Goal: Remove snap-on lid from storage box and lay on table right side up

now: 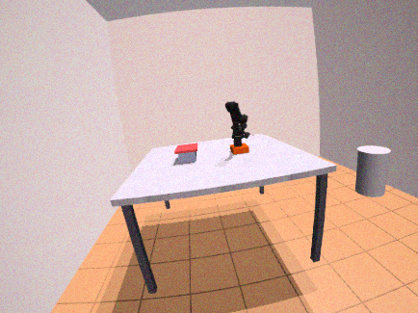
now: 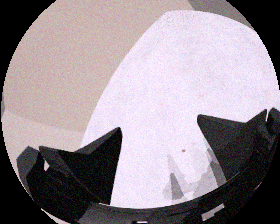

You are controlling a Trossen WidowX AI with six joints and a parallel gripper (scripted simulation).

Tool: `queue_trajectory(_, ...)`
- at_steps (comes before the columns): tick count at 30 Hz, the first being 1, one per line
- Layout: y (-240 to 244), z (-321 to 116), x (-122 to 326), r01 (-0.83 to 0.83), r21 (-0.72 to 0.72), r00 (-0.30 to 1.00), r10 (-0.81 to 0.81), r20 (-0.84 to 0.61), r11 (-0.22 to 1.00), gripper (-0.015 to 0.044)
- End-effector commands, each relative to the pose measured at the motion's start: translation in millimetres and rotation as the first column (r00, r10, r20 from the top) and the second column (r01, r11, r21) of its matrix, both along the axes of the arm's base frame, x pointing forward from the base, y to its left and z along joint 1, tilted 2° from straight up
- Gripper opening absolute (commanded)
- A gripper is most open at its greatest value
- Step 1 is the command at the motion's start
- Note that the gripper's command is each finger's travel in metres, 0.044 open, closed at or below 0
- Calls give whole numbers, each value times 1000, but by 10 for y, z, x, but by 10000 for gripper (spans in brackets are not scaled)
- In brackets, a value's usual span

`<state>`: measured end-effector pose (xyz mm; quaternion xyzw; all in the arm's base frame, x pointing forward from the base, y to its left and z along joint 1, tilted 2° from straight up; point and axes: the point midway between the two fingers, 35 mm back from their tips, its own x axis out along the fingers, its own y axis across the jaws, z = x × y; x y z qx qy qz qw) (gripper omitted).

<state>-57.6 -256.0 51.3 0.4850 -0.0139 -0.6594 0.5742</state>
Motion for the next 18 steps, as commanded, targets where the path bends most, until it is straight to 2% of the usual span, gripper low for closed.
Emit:
queue_trajectory(1, -7, 20, -3, 0, 0, 1000, 0, 0, 1000, 374)
queue_trajectory(6, -98, 598, -33, 0, -1, 1000, 0, 0, 1000, 242)
queue_trajectory(10, -34, 1073, 16, 0, -1, 1000, 0, 0, 1000, 235)
queue_trajectory(18, -91, 1098, -11, -5, 10, 1000, 5, 5, 1000, 235)
